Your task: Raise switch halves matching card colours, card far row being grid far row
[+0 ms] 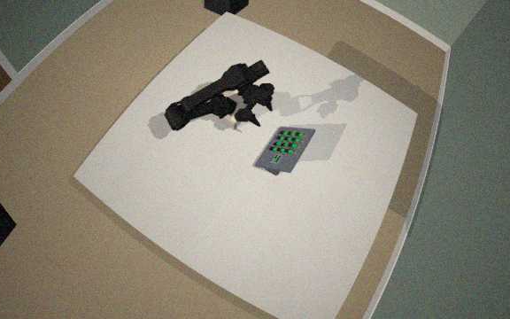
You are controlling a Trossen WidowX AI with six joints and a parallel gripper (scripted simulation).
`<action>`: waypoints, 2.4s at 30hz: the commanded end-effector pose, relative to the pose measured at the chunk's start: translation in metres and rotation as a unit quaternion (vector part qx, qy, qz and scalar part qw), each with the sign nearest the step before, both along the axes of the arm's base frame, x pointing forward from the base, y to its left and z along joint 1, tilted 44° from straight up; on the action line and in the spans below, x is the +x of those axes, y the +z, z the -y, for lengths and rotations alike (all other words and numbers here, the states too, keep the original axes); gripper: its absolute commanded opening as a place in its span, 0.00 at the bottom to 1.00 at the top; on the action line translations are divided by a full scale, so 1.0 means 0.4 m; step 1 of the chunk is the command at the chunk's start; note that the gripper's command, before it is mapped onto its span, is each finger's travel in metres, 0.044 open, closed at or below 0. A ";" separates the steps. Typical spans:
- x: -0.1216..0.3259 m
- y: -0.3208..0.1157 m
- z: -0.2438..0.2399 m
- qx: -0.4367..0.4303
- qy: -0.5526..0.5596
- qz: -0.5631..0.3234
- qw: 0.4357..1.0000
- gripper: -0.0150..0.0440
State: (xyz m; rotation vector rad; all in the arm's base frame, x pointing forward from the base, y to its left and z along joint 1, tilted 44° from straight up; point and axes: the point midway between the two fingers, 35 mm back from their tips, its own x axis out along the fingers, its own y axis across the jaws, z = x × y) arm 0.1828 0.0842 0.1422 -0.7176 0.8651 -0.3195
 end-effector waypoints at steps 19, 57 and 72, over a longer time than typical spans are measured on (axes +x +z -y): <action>0.109 -0.289 0.007 -0.001 0.004 -0.012 1.000 0.25; 0.198 -0.376 0.087 -0.001 0.013 -0.001 1.000 0.25; 0.199 -0.377 0.088 -0.001 0.013 -0.001 1.000 0.25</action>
